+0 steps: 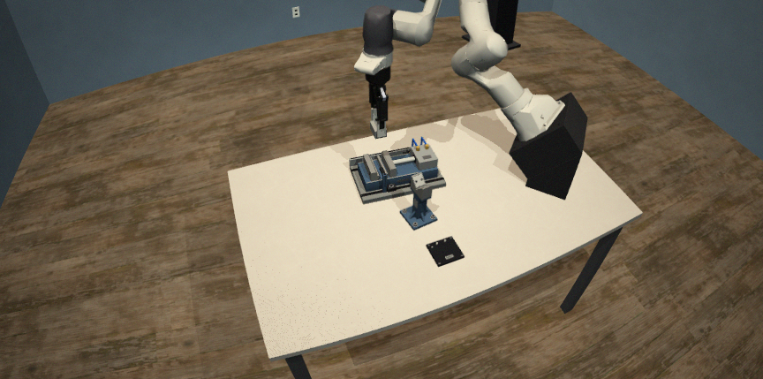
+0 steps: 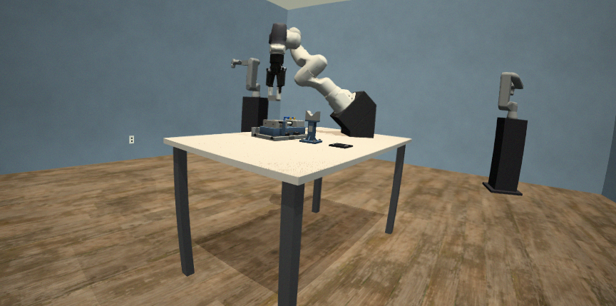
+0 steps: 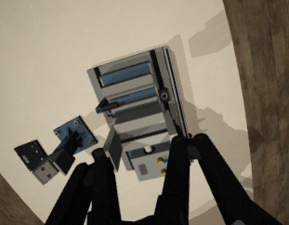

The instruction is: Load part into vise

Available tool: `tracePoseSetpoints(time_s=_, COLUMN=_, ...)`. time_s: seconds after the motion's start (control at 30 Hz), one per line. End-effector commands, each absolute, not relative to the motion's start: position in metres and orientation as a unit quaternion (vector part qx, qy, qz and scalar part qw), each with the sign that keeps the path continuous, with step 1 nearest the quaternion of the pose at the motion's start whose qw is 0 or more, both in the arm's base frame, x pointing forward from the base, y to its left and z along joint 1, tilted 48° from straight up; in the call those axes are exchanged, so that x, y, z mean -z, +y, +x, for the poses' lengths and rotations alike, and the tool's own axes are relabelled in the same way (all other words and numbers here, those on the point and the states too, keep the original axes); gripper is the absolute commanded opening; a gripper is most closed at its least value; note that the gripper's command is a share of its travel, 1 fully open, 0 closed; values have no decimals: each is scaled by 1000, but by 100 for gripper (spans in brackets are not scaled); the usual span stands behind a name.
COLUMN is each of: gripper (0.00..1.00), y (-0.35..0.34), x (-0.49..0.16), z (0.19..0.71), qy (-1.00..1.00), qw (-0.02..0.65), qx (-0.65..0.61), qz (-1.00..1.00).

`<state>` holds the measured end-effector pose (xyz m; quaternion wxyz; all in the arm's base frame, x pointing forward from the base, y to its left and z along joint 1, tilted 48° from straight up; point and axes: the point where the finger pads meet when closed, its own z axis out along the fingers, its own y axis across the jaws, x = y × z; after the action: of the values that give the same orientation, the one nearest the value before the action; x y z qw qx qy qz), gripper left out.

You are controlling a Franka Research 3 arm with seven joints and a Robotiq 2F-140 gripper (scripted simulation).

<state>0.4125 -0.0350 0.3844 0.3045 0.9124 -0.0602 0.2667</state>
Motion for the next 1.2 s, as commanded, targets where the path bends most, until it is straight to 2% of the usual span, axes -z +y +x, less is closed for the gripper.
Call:
tracePoseSetpoints(time_s=0.0, gripper=0, y=-36, x=-383, z=417, qy=-62, qw=302, qx=-273, qz=911)
tracePoseSetpoints(time_s=1.17, gripper=0, y=-68, x=-346, z=443, qy=-62, qw=302, qx=-273, qz=911)
